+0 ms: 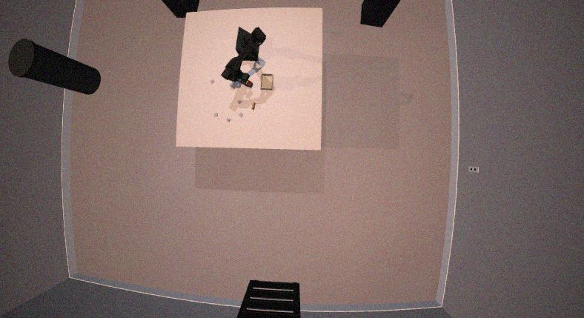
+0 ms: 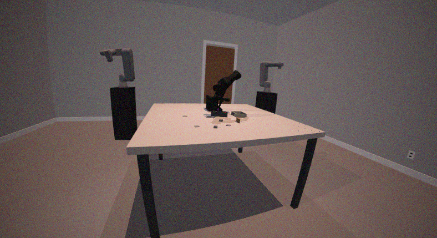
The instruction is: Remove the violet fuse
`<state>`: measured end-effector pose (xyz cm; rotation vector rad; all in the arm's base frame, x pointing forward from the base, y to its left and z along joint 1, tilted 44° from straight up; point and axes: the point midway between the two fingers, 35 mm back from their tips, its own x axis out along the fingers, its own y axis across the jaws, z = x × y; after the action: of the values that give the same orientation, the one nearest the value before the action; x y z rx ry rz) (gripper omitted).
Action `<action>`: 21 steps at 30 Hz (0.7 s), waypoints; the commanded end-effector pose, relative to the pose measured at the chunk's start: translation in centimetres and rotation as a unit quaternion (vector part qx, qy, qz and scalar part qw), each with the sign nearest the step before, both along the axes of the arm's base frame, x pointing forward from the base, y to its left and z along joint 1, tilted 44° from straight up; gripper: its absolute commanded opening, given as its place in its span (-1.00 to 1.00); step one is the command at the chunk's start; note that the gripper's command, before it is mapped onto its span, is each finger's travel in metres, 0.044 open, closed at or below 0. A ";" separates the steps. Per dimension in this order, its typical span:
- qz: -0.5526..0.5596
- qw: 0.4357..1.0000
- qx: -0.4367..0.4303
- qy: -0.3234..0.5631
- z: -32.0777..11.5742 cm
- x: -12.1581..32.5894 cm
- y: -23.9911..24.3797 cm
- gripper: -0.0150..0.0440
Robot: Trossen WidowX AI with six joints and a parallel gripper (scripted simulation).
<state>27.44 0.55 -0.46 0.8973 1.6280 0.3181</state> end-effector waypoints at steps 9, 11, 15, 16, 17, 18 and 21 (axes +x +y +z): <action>0.002 1.000 -0.003 -0.005 0.6 0.1 -0.5 -0.49; 0.002 1.000 -0.003 -0.005 0.7 0.1 -0.6 -0.49; 0.002 1.000 -0.003 -0.005 1.2 0.1 -1.1 -0.49; 0.002 1.000 -0.003 -0.005 1.3 0.1 -1.2 -0.49; 0.002 1.000 -0.003 -0.005 1.4 0.1 -1.3 -0.49; 0.002 1.000 -0.003 -0.005 1.5 0.1 -1.4 -0.49; 0.002 1.000 -0.003 -0.005 1.9 0.1 -1.8 -0.49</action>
<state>27.38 -0.72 0.81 0.9000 1.6321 0.3175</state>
